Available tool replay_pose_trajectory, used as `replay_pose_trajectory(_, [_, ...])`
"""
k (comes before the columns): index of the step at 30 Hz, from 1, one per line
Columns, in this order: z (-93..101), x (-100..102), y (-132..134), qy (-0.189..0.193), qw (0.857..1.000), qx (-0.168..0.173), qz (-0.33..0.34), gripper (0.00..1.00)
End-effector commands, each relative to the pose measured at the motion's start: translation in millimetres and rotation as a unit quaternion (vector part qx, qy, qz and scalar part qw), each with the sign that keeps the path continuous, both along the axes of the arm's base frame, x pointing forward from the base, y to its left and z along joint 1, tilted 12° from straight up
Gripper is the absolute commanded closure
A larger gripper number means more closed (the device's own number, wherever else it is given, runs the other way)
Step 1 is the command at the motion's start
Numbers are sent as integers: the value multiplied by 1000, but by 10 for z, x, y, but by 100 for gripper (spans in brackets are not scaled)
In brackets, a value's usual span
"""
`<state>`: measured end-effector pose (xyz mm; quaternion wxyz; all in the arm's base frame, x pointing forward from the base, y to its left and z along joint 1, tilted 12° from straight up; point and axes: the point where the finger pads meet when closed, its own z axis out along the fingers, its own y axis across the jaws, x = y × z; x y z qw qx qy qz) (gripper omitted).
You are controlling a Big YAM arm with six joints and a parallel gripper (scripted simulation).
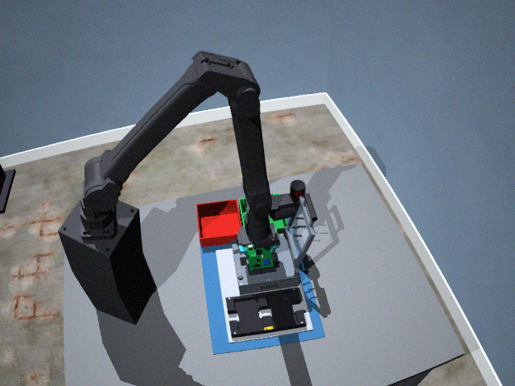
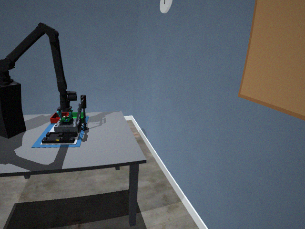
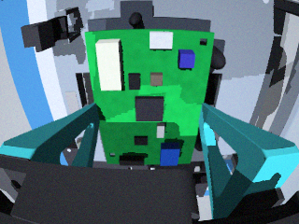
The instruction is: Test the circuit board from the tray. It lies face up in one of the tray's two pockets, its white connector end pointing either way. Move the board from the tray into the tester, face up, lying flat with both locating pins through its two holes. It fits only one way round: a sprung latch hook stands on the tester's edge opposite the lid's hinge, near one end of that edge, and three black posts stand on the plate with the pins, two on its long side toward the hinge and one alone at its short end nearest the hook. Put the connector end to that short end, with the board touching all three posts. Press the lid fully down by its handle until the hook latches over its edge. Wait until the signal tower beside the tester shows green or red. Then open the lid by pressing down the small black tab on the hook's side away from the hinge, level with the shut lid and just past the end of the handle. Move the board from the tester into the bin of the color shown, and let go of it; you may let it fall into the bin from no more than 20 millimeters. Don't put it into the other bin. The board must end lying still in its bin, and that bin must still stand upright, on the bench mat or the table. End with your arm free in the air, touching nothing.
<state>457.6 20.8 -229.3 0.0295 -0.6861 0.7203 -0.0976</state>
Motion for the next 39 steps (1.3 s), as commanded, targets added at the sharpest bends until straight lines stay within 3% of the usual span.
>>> replay_pose_trajectory(1, [-45, 28, -36, -2, 1000, 1, -1, 28])
replay_pose_trajectory(39, [-77, 23, -40, -2, 1000, 2, -1, 28])
